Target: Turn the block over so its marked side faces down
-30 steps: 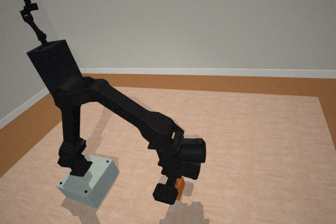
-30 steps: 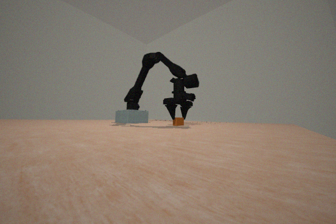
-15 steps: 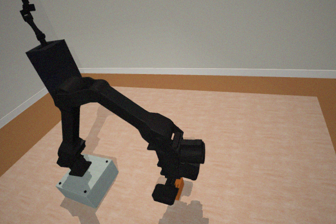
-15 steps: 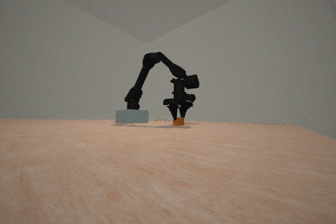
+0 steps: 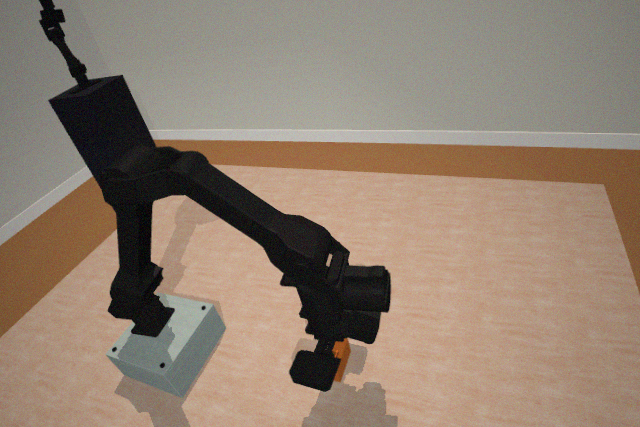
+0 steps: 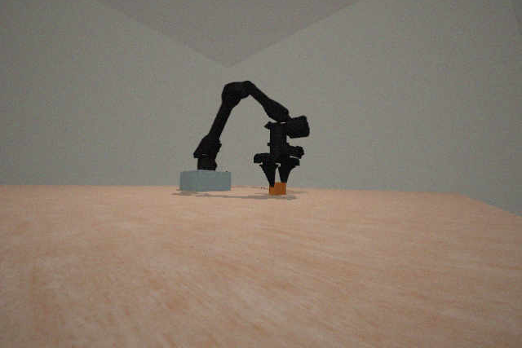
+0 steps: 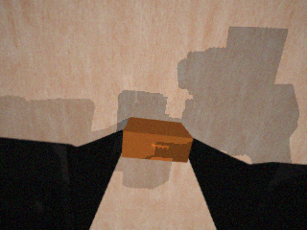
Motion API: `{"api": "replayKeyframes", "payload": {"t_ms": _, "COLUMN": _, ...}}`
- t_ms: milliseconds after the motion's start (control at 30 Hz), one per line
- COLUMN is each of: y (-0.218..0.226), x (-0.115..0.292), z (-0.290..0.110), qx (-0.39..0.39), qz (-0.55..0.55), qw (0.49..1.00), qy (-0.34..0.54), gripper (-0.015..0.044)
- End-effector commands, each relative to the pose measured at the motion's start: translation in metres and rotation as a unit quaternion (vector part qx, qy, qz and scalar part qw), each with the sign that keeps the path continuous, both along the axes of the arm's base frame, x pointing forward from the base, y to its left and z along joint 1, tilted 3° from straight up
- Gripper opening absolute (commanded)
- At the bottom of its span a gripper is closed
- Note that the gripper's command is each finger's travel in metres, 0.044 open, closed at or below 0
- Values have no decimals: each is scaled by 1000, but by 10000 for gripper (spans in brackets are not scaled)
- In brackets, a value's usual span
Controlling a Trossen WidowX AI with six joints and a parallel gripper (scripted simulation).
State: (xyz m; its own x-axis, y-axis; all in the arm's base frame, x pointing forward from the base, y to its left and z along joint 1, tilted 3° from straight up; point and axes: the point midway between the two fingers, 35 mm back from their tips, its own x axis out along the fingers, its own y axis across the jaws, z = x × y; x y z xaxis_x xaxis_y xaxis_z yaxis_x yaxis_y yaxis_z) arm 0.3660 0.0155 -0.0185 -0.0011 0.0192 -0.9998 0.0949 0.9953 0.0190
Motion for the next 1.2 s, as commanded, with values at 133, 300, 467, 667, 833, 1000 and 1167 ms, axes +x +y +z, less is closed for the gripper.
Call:
{"api": "replayKeyframes", "payload": {"t_ms": 133, "y": -1, "x": -1, "z": 27, "qx": 0, "qz": -1, "qw": 1000, "qy": 4, "gripper": 0}}
{"api": "replayKeyframes", "payload": {"t_ms": 300, "y": 0, "x": -1, "z": 27, "qx": 0, "qz": -1, "qw": 1000, "qy": 3, "gripper": 0}}
{"api": "replayKeyframes", "payload": {"t_ms": 467, "y": 0, "x": 1, "z": 22, "qx": -4, "qz": 0, "qw": 1000, "qy": -31, "gripper": 0}}
{"api": "replayKeyframes", "payload": {"t_ms": 667, "y": 0, "x": 3, "z": 16, "qx": -10, "qz": 0, "qw": 997, "qy": -77, "gripper": 0}}
{"api": "replayKeyframes", "payload": {"t_ms": 833, "y": 0, "x": 3, "z": 13, "qx": -14, "qz": 0, "qw": 993, "qy": -115, "gripper": 0}}
{"api": "replayKeyframes", "payload": {"t_ms": 1000, "y": 1, "x": 2, "z": 11, "qx": -18, "qz": -1, "qw": 988, "qy": -153, "gripper": 0}}
{"api": "replayKeyframes", "payload": {"t_ms": 1167, "y": 1, "x": 1, "z": 10, "qx": -21, "qz": -2, "qw": 981, "qy": -191, "gripper": 0}}
